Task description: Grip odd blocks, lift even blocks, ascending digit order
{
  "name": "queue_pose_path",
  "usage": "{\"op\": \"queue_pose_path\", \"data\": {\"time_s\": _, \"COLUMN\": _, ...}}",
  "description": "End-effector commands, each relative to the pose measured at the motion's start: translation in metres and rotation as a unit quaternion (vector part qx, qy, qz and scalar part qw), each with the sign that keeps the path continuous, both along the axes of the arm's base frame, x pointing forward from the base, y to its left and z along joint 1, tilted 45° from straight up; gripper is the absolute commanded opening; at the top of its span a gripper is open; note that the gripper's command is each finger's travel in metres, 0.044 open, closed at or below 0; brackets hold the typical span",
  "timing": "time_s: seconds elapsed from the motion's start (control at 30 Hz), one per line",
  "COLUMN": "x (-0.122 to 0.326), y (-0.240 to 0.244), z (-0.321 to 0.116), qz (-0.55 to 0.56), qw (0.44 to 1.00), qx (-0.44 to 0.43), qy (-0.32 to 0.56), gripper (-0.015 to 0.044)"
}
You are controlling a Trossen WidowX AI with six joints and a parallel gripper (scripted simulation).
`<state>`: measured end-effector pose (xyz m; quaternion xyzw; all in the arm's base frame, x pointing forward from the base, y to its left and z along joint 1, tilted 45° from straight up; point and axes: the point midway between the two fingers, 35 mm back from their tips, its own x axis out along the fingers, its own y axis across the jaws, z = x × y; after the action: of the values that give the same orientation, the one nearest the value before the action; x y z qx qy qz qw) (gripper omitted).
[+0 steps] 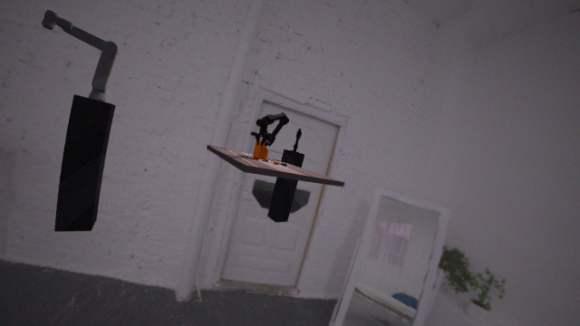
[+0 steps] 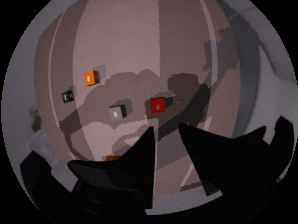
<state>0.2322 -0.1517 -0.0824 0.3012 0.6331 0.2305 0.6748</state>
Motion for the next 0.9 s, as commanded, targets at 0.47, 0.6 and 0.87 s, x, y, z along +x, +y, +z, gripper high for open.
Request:
{"op": "queue_pose_path", "data": {"time_s": 0.47, "x": 0.007, "y": 0.066, "z": 0.070, "qz": 0.004, "qw": 1.000, "qx": 0.001, "qy": -0.001, "gripper": 0.0120}}
{"op": "queue_pose_path", "data": {"time_s": 0.6, "x": 0.007, "y": 0.068, "z": 0.071, "qz": 0.004, "qw": 1.000, "qx": 0.001, "qy": -0.001, "gripper": 0.0120}}
{"op": "queue_pose_path", "data": {"time_s": 0.87, "x": 0.014, "y": 0.108, "z": 0.029, "qz": 0.004, "qw": 1.000, "qx": 0.000, "qy": -0.001, "gripper": 0.0251}}
